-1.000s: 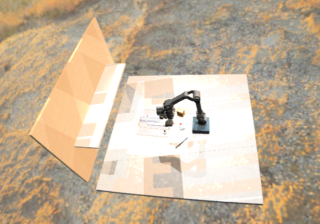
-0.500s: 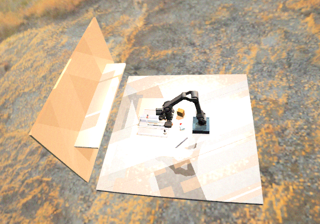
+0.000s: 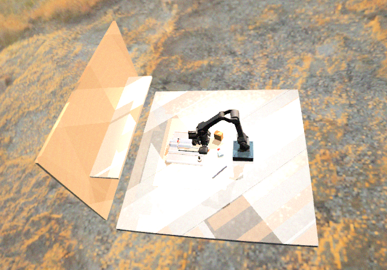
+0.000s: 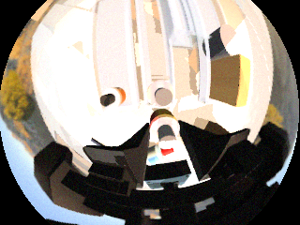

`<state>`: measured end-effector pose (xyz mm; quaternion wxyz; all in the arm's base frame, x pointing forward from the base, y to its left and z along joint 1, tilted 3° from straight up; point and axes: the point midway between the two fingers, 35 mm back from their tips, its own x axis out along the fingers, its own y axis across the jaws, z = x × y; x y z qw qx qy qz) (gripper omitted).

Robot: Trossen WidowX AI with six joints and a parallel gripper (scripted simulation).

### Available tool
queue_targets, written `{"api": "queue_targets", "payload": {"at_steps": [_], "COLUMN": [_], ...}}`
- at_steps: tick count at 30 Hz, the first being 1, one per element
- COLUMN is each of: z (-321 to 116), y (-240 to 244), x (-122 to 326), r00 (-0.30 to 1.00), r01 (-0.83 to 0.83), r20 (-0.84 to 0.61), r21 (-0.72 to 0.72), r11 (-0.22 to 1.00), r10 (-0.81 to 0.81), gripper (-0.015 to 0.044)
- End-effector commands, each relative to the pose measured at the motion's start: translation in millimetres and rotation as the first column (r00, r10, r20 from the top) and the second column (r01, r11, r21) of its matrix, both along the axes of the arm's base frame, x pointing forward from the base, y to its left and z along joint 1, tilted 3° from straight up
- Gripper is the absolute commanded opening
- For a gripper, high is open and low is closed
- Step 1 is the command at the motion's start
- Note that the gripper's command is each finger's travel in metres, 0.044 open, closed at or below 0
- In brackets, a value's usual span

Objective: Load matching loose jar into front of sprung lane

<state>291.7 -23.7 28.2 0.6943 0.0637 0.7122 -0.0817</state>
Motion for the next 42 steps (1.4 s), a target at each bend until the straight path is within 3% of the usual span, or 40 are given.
{"api": "queue_targets", "payload": {"at_steps": [1, 42], "z": [0, -1], "y": [0, -3], "x": [3, 18], "r00": [1.000, 1.000], "r01": [0.004, 0.004], "r20": [0.001, 0.002], "r21": [0.003, 0.003], "r11": [1.000, 1.000], "r10": [-0.004, -0.004], "gripper": [0.0000, 0.0000]}}
